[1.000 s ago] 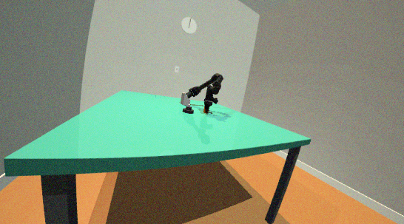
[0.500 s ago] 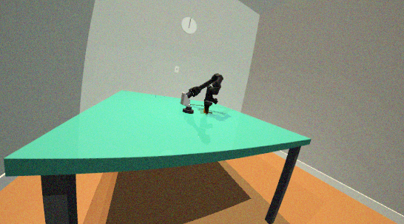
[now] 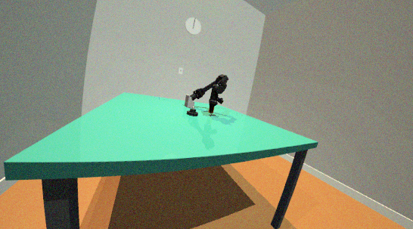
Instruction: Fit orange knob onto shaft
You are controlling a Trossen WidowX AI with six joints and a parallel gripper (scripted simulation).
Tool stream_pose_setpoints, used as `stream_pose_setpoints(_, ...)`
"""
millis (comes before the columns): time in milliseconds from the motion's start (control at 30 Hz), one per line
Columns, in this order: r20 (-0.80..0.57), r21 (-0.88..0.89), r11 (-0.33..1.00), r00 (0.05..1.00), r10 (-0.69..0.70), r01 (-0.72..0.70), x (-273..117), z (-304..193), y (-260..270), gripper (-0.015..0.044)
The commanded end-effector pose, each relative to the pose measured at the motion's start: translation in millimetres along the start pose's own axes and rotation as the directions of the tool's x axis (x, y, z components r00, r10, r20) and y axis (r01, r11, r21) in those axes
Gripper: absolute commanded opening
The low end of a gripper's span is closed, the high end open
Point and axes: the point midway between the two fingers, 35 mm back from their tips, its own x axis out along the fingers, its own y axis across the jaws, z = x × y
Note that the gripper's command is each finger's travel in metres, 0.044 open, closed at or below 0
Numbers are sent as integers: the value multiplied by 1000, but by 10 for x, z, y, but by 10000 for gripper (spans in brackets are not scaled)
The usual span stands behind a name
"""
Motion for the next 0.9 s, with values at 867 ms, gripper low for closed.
stream_pose_setpoints(867, -4, -4, 1000, 1000, -5, 5, -951, -10, -86, 0)
